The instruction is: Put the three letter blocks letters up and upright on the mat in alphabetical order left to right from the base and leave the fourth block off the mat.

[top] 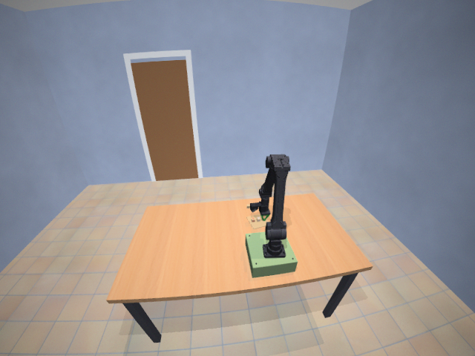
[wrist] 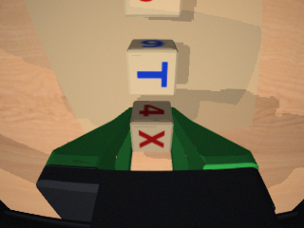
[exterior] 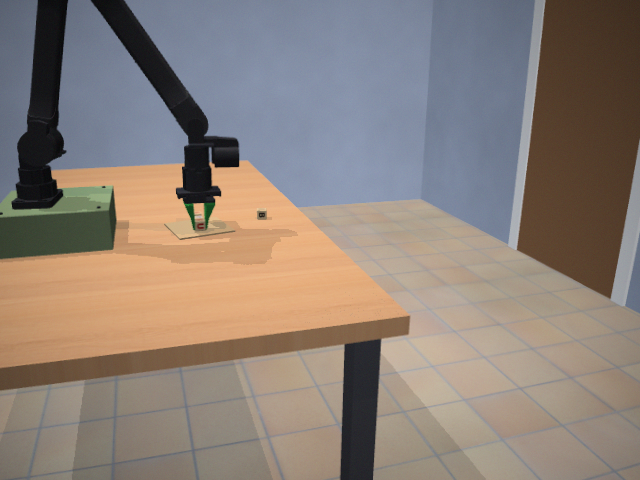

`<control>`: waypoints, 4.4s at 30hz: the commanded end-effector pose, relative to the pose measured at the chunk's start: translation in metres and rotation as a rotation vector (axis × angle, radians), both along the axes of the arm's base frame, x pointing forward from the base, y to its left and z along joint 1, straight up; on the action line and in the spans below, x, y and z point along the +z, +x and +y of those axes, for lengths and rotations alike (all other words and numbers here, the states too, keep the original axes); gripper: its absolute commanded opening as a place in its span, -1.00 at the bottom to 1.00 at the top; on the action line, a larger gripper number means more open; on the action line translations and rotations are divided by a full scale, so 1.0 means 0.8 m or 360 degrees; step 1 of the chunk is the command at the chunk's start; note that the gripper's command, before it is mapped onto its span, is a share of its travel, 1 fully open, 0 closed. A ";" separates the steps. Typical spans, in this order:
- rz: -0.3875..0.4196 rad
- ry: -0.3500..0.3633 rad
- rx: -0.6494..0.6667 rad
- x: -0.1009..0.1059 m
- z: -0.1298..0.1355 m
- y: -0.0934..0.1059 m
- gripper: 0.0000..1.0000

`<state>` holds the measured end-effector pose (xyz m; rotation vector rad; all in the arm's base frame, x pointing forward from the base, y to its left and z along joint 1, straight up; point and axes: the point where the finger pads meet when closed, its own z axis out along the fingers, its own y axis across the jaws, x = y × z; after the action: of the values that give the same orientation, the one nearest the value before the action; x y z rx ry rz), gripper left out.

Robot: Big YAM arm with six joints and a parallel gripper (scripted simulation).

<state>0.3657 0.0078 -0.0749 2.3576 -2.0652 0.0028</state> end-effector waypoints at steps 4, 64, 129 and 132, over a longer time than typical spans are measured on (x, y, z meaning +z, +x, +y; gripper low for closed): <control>-0.0101 0.0009 -0.0002 0.017 -0.004 0.024 -0.60; -0.0099 0.0009 0.0001 0.015 -0.004 0.036 -0.60; -0.0086 0.0009 0.0001 0.005 -0.004 0.036 -0.60; -0.0101 0.0009 0.0001 0.009 -0.004 0.039 -0.60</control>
<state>0.3670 0.0077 -0.0781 2.3581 -2.0631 0.0012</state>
